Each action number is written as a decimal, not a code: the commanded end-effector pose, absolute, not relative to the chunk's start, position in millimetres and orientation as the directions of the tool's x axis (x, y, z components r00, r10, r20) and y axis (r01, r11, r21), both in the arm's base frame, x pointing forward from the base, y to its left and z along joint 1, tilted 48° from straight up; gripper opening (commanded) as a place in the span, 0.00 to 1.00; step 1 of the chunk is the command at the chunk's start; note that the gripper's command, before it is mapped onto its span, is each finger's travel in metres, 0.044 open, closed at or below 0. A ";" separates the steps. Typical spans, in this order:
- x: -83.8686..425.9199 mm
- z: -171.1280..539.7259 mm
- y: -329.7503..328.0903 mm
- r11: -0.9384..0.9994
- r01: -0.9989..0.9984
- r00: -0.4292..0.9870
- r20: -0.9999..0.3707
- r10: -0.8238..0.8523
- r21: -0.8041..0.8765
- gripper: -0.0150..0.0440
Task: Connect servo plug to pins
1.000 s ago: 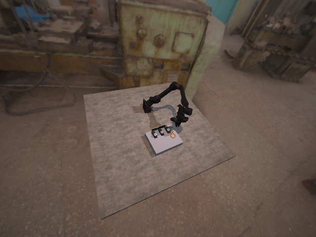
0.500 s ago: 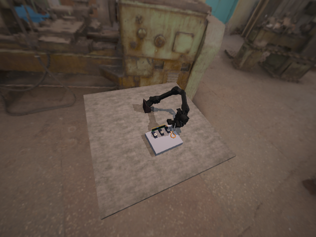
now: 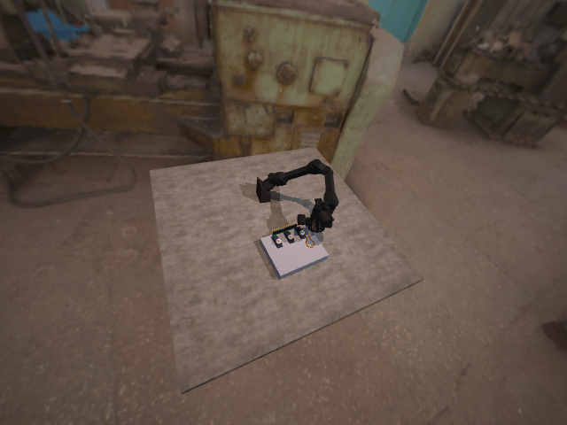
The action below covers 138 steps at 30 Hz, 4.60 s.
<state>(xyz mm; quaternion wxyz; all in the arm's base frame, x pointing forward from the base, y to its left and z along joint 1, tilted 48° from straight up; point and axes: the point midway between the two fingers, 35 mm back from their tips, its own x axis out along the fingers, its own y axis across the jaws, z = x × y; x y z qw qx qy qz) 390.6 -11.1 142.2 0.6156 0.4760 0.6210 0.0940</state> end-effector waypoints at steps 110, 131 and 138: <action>252.3 45.7 -99.7 -0.707 0.327 0.198 -0.686 0.700 -0.627 0.25; 233.0 16.7 -82.7 -0.689 -0.014 0.199 -0.677 0.708 -0.725 0.25; 235.7 6.1 -70.6 -0.688 -0.014 0.199 -0.676 0.709 -0.726 0.25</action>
